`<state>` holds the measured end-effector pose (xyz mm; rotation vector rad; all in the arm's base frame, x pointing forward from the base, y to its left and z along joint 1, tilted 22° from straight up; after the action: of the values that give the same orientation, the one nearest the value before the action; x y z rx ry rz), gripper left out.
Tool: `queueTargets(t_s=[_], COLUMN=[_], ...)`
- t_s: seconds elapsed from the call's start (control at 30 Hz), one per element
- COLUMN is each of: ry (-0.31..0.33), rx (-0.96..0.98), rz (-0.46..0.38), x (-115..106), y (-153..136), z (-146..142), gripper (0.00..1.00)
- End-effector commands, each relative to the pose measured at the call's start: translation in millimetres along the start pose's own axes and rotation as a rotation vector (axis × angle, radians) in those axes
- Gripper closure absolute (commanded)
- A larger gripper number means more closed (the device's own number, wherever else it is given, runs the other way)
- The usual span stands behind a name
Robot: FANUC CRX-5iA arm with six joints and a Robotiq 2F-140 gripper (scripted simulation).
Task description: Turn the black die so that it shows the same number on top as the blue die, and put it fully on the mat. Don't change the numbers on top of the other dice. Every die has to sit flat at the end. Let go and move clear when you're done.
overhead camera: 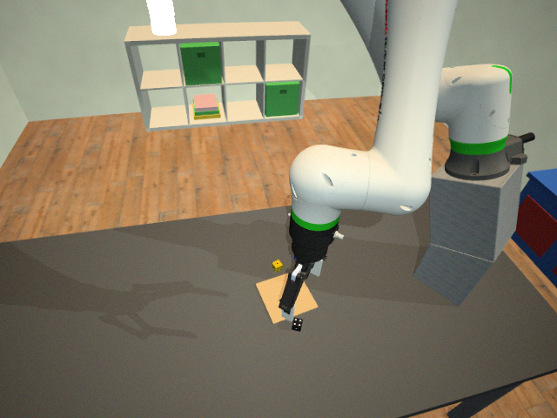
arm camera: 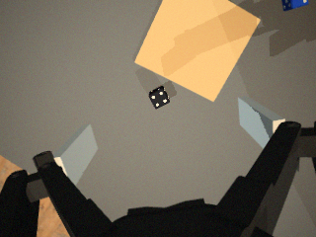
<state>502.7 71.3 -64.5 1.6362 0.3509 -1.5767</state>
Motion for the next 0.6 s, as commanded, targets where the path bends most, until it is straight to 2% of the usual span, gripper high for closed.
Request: queueTargets(t_s=[0.0,0.07,0.17,0.57], ry=[0.0,0.0,0.0,0.0], rx=[-0.155,-0.156,-0.28,-0.283], rz=[-0.001,-0.001,-0.001,-0.001], x=[3.7,3.7,6.9,7.0], y=[-2.3,-2.3,-4.5,-4.5], z=[-4.1,-4.1,-7.2,-7.3], gripper=[0.0,0.0,0.0,0.0])
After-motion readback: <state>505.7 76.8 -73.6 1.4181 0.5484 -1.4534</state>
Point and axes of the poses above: the point where the finger pads meet when closed, its own x axis out along the fingers, its own z axis across the jaws, y = z × x, the point moved 10 cm from there along -x, back along the fingers, and after that the axes turned 2 degrees about -x, right-handed, at the moved point
